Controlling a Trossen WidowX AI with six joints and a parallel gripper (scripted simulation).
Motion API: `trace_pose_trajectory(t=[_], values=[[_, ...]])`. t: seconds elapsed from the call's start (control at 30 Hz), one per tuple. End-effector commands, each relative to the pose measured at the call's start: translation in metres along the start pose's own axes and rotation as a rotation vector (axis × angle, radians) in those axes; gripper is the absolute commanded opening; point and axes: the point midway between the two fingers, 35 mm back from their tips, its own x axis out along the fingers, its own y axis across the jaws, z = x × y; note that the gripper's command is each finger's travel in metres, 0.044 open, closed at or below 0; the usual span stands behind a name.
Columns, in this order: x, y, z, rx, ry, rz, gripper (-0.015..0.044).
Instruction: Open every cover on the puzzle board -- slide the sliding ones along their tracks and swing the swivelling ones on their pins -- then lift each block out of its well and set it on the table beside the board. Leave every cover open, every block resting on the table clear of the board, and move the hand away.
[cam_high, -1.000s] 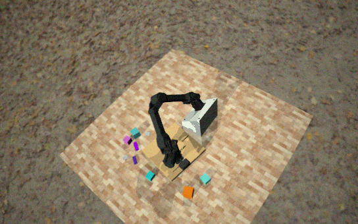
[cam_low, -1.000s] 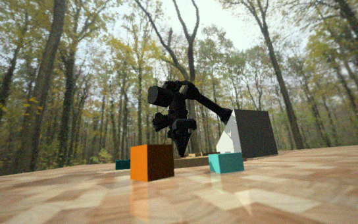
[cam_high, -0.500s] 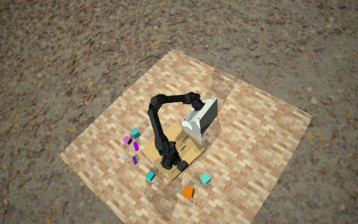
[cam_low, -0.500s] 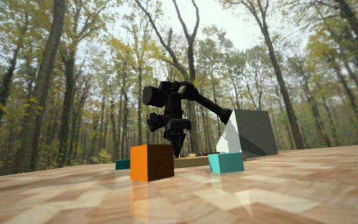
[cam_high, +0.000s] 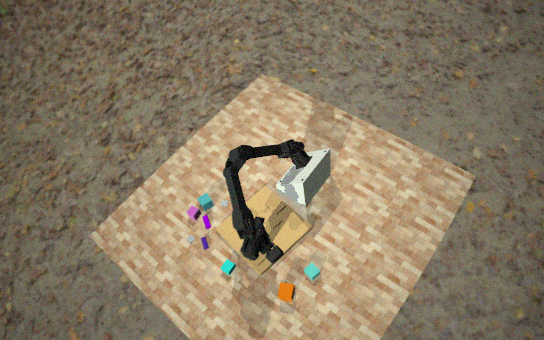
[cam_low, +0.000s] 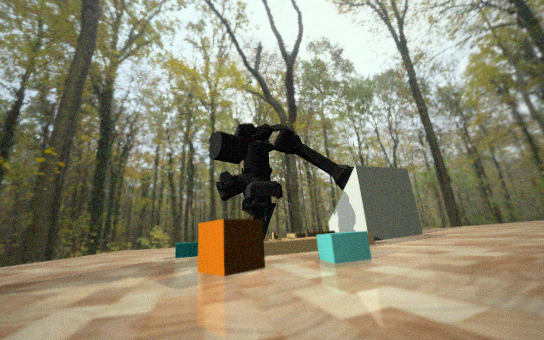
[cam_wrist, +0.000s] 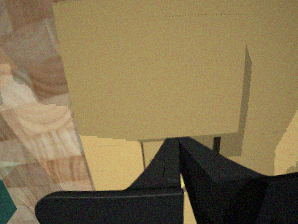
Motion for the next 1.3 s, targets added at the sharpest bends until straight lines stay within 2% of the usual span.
trace_pose_trajectory(t=[0.0, 1.27], values=[[-0.001, -0.001, 0.006, -0.002, -0.006, -0.003, 0.0], [-0.041, -0.002, 0.016, -0.002, -0.006, -0.001, 0.0]])
